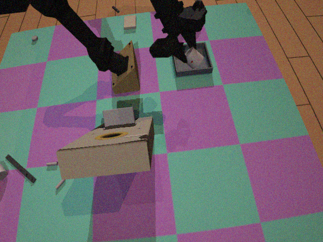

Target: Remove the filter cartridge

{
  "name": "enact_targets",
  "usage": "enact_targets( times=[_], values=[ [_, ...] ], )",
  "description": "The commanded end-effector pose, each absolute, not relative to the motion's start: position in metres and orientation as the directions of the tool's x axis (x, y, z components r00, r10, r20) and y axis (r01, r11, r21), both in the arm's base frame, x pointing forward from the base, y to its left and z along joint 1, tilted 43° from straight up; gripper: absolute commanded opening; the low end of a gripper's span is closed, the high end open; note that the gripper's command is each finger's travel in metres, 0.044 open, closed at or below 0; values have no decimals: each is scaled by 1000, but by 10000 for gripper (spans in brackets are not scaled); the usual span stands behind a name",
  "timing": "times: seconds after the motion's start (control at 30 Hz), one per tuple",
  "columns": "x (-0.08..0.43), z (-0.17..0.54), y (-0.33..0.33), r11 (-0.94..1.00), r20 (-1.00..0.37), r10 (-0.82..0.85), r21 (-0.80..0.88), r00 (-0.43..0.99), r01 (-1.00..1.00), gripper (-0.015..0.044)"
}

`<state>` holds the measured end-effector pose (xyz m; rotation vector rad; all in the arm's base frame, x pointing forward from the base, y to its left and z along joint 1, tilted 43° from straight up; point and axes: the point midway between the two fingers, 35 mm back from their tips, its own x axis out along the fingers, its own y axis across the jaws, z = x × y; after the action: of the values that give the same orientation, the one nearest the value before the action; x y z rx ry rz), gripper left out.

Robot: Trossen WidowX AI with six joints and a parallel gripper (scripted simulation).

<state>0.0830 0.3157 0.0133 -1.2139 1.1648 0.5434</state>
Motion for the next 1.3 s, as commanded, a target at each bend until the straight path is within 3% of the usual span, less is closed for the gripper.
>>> enact_targets(
  times=[0.0, 0.37, 1.27],
  values=[
    [54, -6, 328, 167, -936, -192, -328, 296, -930, 0],
    [46, -12, 328, 132, -943, -183, -303, 277, -944, 0],
    [-101, -130, 223, -344, -975, -218, 117, -42, -931, 0]
  ],
)
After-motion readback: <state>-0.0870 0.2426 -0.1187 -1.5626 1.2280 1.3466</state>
